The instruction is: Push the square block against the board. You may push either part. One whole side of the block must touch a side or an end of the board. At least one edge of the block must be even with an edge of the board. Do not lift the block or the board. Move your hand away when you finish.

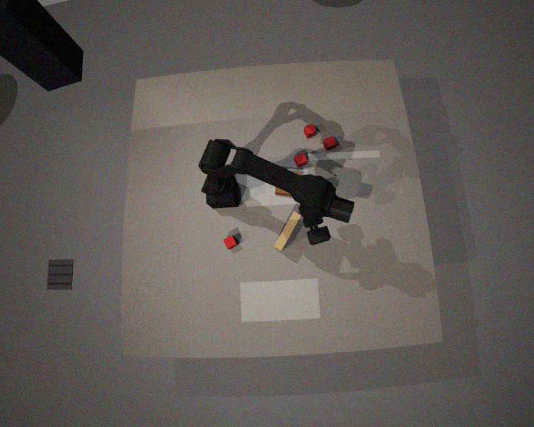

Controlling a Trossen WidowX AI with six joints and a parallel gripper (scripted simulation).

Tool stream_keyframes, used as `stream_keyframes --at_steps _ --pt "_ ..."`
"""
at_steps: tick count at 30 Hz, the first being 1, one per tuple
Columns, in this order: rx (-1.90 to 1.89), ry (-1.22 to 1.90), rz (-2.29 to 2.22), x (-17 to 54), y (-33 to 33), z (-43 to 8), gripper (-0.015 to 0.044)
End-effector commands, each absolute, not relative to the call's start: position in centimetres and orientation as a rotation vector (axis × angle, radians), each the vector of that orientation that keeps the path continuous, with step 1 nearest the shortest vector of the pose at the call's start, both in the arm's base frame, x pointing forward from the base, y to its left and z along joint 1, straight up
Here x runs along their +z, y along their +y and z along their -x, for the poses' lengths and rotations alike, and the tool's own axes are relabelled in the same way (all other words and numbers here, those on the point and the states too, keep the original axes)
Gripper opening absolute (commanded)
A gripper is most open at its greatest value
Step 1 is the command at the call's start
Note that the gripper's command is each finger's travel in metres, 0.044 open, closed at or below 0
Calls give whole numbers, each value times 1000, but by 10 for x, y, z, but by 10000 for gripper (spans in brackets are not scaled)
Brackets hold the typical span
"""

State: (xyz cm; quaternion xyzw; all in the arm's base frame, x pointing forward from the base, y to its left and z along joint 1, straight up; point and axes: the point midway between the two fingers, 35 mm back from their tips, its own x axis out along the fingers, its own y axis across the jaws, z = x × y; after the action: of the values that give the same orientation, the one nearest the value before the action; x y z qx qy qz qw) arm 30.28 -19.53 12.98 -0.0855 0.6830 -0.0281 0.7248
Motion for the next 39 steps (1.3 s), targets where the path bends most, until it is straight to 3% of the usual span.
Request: stream_keyframes --at_steps 1,16,22,28,39 --pt "-157 1521 51 117 -205 -296 0" --pt "-486 1537 -382 79 -238 -268 0" --pt "-489 1535 -387 77 -238 -268 0" --pt "-560 1469 -540 28 -241 -267 0" --pt "-562 1467 -545 27 -240 -266 0"
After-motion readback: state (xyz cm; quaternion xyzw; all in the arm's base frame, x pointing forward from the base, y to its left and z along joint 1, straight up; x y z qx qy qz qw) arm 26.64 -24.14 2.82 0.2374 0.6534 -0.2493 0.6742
